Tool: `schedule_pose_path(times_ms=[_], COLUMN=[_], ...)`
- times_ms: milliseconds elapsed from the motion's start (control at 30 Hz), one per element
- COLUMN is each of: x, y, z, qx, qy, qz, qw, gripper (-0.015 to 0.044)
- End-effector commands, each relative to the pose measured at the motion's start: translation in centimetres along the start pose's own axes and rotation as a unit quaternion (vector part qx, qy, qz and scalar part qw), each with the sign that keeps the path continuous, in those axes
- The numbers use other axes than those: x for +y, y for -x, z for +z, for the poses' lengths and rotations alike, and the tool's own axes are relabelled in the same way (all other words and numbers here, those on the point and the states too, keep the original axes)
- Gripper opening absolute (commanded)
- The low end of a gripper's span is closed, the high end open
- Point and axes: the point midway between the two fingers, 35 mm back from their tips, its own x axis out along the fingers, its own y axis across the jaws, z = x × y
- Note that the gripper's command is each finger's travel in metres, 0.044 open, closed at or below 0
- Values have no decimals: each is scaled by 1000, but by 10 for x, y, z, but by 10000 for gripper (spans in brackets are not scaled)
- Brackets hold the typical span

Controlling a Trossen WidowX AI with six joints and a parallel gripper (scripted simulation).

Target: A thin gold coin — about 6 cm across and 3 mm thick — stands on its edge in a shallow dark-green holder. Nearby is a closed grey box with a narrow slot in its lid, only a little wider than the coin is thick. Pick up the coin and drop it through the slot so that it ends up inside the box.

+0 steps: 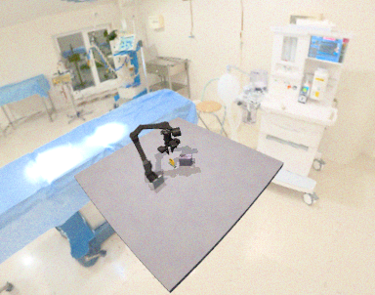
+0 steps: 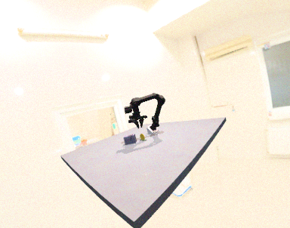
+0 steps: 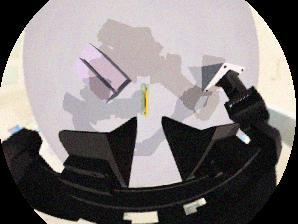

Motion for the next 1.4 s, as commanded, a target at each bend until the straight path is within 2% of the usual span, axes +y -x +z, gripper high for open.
schedule_pose_path(times_ms=[0,1367], x=[-2,2], y=[-23,-87], z=[-2,-1], qx=[4,4], qy=[-4,-3], qz=[-4,-3], qw=[1000,1000], gripper=[161,161])
